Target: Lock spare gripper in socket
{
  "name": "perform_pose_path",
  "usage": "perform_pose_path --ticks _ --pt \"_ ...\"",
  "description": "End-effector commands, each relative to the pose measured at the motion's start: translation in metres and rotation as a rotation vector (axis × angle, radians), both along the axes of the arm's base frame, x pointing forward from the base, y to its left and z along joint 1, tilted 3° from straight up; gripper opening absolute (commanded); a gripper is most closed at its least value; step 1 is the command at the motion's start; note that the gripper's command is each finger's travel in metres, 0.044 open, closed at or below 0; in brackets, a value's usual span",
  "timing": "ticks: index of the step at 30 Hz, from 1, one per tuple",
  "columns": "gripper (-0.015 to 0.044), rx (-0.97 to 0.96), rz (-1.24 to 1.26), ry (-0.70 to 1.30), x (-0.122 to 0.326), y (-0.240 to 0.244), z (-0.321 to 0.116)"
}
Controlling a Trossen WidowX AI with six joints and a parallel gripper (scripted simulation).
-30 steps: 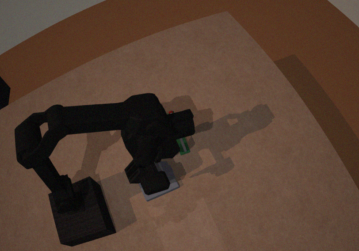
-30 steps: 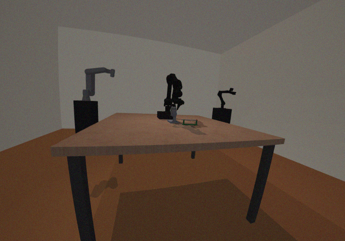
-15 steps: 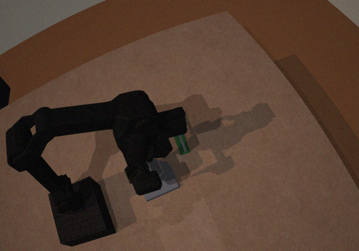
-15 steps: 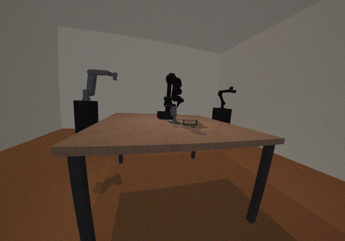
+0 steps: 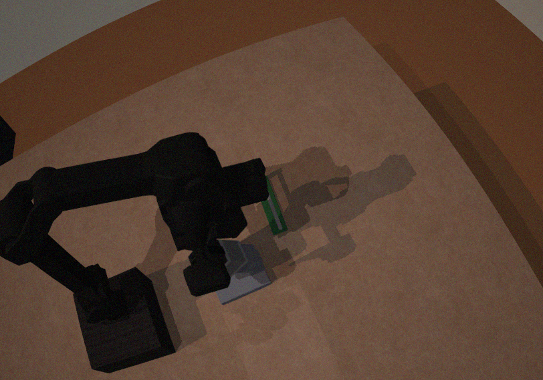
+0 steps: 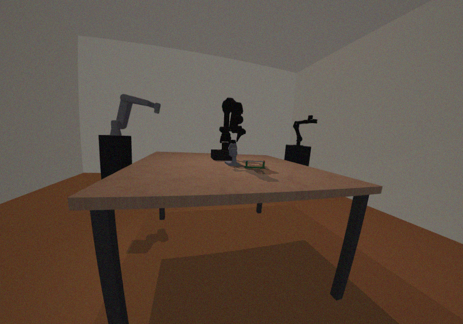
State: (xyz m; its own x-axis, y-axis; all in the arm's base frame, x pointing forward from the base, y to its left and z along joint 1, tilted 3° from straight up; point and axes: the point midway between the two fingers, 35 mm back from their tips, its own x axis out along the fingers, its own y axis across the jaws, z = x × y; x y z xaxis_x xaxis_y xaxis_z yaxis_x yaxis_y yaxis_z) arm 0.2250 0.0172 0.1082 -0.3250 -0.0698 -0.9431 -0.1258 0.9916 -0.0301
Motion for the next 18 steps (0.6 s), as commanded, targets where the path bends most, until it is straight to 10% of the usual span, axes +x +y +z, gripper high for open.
perform_pose_path --ticks 1,18 --pt "0.044 0.0 0.0 0.0 -0.006 -0.001 0.007" --pt "0.044 0.003 0.002 -0.022 -0.018 -0.001 0.033"
